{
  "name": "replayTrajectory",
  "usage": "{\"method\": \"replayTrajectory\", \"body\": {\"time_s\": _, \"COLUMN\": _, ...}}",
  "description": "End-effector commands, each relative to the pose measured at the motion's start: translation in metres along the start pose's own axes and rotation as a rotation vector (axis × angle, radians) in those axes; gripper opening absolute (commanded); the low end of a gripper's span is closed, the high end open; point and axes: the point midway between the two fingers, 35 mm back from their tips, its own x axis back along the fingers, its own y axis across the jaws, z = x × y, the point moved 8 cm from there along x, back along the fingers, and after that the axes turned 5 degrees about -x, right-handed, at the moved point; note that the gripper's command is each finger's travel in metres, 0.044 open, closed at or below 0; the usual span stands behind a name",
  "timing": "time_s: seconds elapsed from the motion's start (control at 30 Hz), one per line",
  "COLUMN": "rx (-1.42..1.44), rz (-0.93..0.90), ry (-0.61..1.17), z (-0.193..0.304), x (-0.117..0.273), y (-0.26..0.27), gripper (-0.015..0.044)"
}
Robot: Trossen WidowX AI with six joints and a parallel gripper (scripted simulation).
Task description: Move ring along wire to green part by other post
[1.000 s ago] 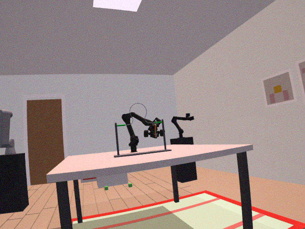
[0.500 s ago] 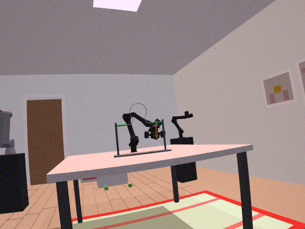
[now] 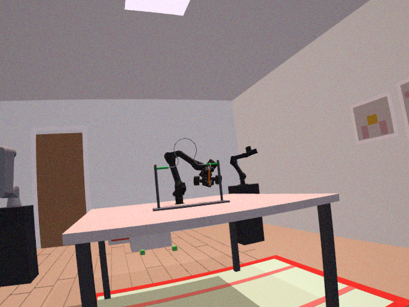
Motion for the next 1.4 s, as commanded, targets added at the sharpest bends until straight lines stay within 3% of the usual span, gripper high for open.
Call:
{"method": "replayTrajectory", "body": {"time_s": 0.0, "rx": 0.000, "rz": 0.000, "ry": 0.000, "z": 0.000, "x": 0.000, "y": 0.000, "gripper": -0.0097}}
{"method": "replayTrajectory", "body": {"time_s": 0.33, "rx": 0.000, "rz": 0.000, "ry": 0.001, "z": 0.000, "x": 0.002, "y": 0.000, "gripper": 0.0160}}
{"method": "replayTrajectory", "body": {"time_s": 0.8, "rx": -0.002, "rz": 0.001, "ry": 0.005, "z": 0.001, "x": 0.049, "y": 0.000, "gripper": 0.0160}}
{"method": "replayTrajectory", "body": {"time_s": 1.37, "rx": -0.002, "rz": 0.001, "ry": 0.005, "z": 0.001, "x": 0.050, "y": 0.000, "gripper": 0.0160}}
